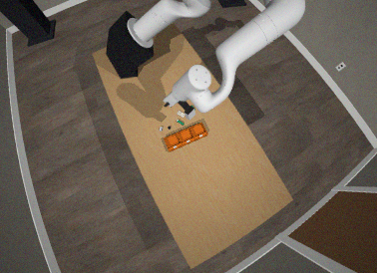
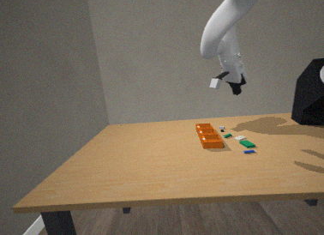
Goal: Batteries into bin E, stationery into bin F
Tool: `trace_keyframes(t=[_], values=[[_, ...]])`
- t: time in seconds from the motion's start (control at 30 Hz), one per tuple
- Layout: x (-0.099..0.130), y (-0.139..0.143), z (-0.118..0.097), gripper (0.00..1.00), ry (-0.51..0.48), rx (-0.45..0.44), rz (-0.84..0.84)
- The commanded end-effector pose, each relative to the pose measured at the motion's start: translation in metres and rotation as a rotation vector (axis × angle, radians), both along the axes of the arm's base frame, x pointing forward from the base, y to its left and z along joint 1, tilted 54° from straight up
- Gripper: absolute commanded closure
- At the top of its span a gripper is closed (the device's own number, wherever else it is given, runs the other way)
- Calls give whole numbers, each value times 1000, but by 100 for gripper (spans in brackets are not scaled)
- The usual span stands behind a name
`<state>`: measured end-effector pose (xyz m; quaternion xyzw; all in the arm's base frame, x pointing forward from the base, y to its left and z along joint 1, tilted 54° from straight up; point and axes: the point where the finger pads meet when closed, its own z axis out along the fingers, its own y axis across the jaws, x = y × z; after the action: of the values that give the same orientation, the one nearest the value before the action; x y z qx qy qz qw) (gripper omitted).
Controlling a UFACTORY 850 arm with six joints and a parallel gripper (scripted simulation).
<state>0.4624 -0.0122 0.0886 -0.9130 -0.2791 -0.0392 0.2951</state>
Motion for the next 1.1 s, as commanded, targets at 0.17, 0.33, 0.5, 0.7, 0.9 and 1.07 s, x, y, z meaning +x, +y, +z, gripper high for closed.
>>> trace_keyframes(t=[0.17,0.33,0.5,0.7,0.9,1.07], values=[[10,28,19,93,26,201,-263],[22,34,29,93,24,288,-383],[25,35,32,93,21,340,-457],[25,35,32,93,21,340,-457],[38,37,21,93,91,343,-529],[69,43,-5,93,106,344,-543]])
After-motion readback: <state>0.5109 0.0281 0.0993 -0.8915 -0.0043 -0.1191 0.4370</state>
